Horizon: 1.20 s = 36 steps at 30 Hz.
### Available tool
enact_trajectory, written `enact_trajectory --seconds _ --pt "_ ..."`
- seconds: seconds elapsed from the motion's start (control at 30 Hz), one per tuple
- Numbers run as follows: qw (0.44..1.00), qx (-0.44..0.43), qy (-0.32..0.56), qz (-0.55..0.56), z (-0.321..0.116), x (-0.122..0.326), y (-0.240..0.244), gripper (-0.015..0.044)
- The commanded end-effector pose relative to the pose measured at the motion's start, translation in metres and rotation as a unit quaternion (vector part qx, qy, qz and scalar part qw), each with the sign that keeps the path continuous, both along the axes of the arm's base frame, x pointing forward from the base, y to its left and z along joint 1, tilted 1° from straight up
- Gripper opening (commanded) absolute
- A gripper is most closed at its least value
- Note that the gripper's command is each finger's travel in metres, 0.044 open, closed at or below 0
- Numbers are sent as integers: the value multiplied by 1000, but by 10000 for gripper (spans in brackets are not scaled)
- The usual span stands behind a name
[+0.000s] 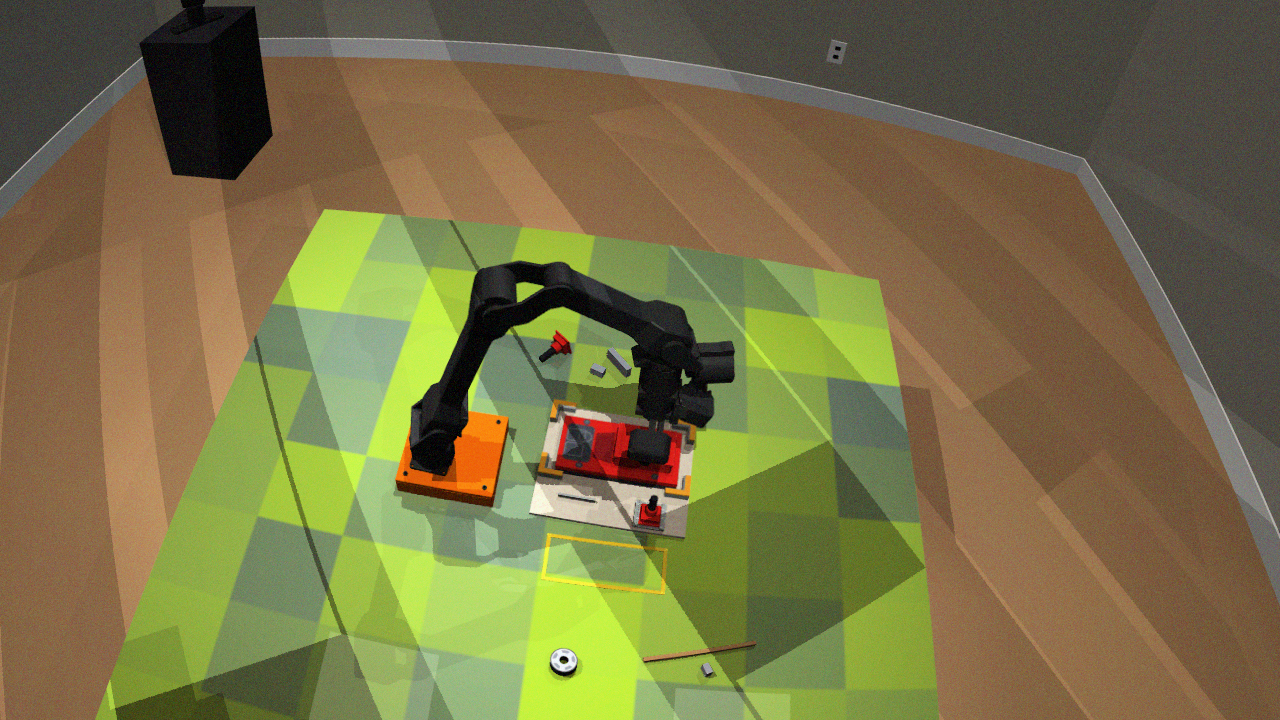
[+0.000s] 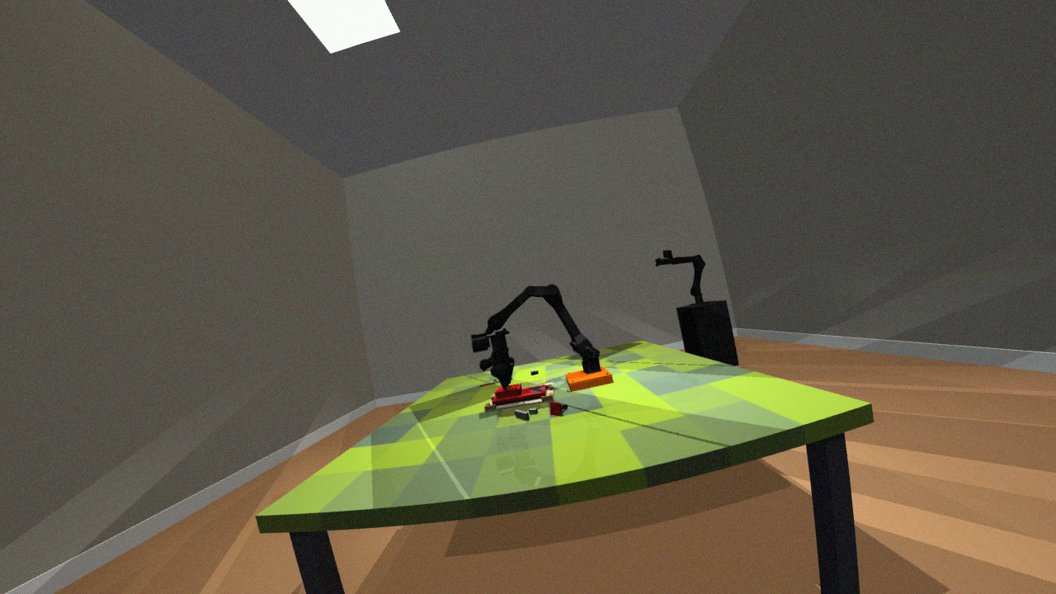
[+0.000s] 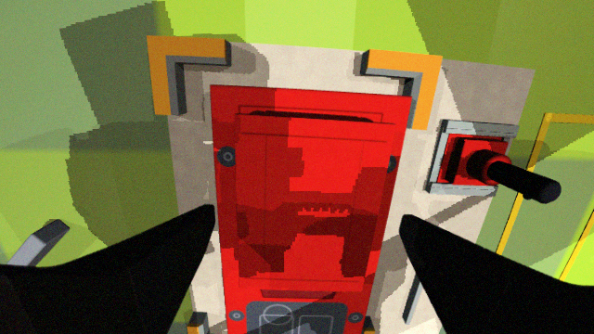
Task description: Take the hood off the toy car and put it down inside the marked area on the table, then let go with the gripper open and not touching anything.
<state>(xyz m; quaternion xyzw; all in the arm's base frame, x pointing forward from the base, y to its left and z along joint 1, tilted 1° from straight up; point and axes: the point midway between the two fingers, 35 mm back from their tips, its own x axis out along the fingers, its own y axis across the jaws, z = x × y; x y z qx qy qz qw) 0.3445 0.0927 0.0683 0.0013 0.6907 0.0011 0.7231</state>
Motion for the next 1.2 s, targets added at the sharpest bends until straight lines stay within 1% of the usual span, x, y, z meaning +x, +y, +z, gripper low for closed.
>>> enact_trajectory --seconds 0.0,1.17 --pt "1000 2 4 3 -3 -2 0 440" --pt "1000 2 4 3 -19 -1 0 440"
